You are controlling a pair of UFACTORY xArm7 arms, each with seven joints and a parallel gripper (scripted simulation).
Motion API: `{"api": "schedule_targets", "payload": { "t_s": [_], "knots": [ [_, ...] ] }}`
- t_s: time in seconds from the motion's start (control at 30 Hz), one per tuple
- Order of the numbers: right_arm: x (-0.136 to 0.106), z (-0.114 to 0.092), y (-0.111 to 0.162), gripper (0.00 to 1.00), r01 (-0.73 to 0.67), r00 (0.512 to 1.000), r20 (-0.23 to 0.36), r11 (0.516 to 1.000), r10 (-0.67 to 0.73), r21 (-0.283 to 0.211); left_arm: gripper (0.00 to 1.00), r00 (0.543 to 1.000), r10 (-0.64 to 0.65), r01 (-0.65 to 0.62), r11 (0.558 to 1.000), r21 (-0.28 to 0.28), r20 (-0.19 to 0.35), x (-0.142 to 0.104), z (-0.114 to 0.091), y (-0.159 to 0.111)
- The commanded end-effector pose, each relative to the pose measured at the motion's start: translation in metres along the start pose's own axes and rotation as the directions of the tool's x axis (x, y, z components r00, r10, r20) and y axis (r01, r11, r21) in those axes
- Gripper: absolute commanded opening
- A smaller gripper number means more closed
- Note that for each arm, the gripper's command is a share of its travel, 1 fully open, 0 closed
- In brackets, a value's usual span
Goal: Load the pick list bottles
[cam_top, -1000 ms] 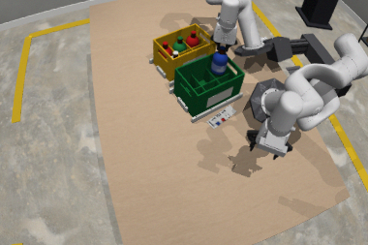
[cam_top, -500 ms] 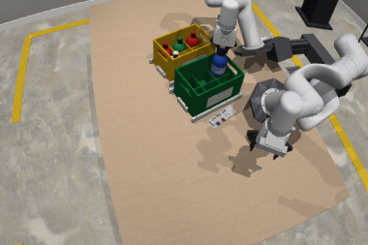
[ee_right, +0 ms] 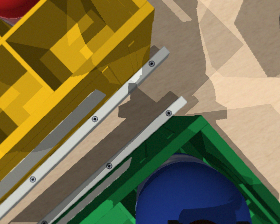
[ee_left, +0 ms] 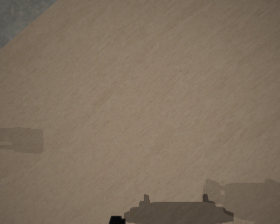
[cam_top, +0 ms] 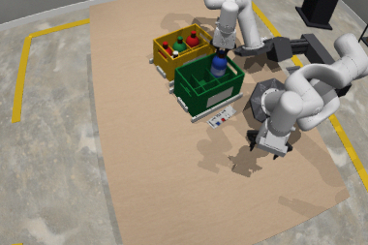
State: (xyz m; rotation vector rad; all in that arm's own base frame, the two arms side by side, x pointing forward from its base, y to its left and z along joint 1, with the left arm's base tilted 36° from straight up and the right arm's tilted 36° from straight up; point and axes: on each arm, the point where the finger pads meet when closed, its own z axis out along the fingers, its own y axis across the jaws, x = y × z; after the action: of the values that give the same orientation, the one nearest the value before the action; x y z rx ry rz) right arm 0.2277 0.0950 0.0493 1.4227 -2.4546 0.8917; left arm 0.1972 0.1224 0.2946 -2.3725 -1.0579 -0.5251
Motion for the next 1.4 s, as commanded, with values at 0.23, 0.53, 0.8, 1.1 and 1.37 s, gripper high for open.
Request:
{"api": "schedule_targets", "payload": {
  "t_s": [0.23,0.53,0.8,1.1,1.37],
  "knots": [
    [-0.001,0.008,0.0,0.0,0.0,1.0,0.003,1.0,0.0,0.001,1.0,1.0,-0.001,0.001,1.0,-0.001,-0.003,0.001,-0.001,0.0],
    [-0.001,0.017,0.0,0.0,0.0,1.0,0.003,1.0,0.0,0.001,1.0,1.0,-0.001,0.001,1.0,-0.001,-0.003,0.001,-0.001,0.0],
    [-0.001,0.023,0.0,0.0,0.0,1.0,0.003,1.0,0.0,0.001,1.0,1.0,-0.001,0.001,1.0,-0.001,-0.003,0.001,-0.001,0.0],
    [-0.001,0.032,0.0,0.0,0.0,1.0,0.003,1.0,0.0,0.001,1.0,1.0,-0.001,0.001,1.0,-0.001,-0.003,0.001,-0.001,0.0],
    [-0.001,0.034,0.0,0.0,0.0,1.0,0.003,1.0,0.0,0.001,1.0,1.0,-0.001,0.001,1.0,-0.001,-0.003,0.001,-0.001,0.0]
  ]
}}
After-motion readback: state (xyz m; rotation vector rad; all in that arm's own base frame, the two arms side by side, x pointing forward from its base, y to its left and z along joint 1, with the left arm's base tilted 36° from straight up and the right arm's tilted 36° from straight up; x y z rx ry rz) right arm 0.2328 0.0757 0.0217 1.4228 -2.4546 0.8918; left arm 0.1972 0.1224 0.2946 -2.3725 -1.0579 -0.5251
